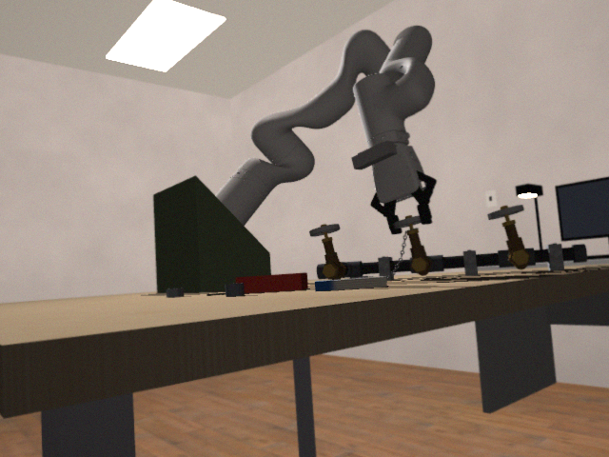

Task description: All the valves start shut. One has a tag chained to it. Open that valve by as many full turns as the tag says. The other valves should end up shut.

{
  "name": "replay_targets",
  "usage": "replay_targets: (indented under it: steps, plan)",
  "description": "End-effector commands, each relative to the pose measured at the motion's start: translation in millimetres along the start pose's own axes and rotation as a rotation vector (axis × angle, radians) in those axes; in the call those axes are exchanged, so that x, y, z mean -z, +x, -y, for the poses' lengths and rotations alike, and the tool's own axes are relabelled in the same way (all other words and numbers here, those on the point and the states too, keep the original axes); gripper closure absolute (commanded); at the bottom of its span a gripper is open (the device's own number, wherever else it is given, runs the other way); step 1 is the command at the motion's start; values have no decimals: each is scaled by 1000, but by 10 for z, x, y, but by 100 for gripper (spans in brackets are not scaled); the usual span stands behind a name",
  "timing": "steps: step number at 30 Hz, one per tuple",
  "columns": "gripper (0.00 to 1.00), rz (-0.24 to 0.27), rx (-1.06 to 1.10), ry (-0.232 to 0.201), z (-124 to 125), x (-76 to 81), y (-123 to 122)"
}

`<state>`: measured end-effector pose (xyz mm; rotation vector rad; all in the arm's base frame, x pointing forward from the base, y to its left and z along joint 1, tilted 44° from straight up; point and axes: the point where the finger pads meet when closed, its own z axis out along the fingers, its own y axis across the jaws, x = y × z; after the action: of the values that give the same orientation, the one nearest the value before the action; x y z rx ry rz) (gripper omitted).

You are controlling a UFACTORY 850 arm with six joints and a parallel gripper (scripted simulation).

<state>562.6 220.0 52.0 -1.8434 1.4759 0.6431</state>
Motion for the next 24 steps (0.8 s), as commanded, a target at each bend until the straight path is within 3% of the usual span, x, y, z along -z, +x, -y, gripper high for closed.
replay_targets:
  steps: [1, 18, 24]
  plan:
    - [100, 0, 14, 2, 9, 6, -1]
    - [100, -1, 449, 1, 9, 6, -1]
    - [100, -1, 774, 1, 9, 6, -1]
